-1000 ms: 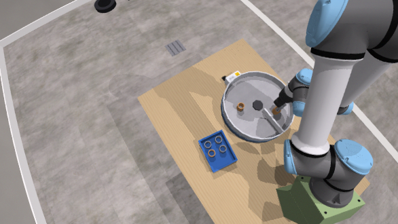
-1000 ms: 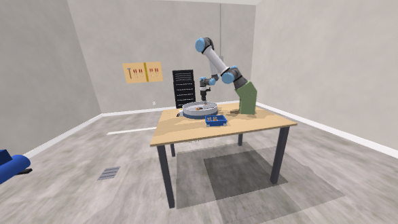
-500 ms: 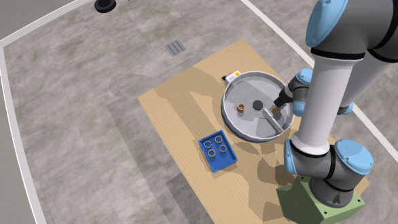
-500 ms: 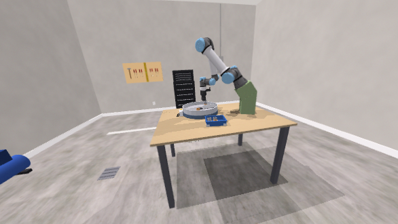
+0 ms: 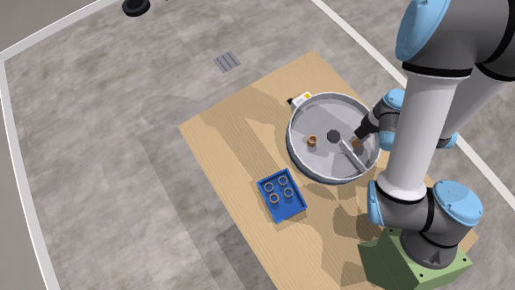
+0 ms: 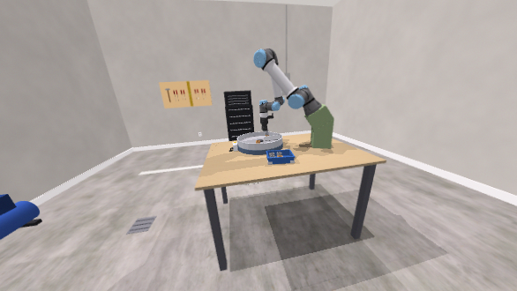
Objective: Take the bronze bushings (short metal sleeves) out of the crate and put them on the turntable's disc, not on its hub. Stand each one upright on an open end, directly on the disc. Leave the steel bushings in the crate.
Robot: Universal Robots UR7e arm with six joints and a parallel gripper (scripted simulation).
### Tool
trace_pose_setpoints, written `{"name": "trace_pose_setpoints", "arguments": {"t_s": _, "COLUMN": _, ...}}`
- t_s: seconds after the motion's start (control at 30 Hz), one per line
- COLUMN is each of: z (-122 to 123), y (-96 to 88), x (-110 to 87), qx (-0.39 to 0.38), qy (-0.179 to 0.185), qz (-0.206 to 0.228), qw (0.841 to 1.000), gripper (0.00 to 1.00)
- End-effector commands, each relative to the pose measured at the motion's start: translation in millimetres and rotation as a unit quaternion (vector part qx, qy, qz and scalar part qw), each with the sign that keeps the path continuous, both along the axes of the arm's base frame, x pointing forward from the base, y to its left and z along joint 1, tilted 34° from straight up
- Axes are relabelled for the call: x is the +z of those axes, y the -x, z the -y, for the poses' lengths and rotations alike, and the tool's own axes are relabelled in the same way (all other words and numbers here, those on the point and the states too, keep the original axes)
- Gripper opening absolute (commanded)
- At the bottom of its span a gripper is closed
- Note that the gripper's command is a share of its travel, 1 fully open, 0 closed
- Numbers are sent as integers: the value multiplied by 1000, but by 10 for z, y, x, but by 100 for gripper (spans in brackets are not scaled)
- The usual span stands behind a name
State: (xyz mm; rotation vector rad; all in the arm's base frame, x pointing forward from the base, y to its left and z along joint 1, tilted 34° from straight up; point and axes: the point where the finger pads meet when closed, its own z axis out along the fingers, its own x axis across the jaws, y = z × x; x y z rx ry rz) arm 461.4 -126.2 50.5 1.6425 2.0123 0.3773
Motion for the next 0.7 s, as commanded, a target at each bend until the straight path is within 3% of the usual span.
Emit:
{"name": "trace_pose_setpoints", "arguments": {"t_s": 0.0, "z": 4, "y": -14, "x": 23, "qx": 1, "qy": 2, "qz": 2, "qw": 1000, "gripper": 38}}
{"name": "trace_pose_setpoints", "arguments": {"t_s": 0.27, "z": -10, "y": 56, "x": 83, "qx": 0, "qy": 0, "qz": 0, "qw": 1000, "gripper": 38}}
{"name": "trace_pose_setpoints", "arguments": {"t_s": 0.67, "z": -47, "y": 251, "x": 378, "qx": 0, "qy": 0, "qz": 0, "qw": 1000, "gripper": 38}}
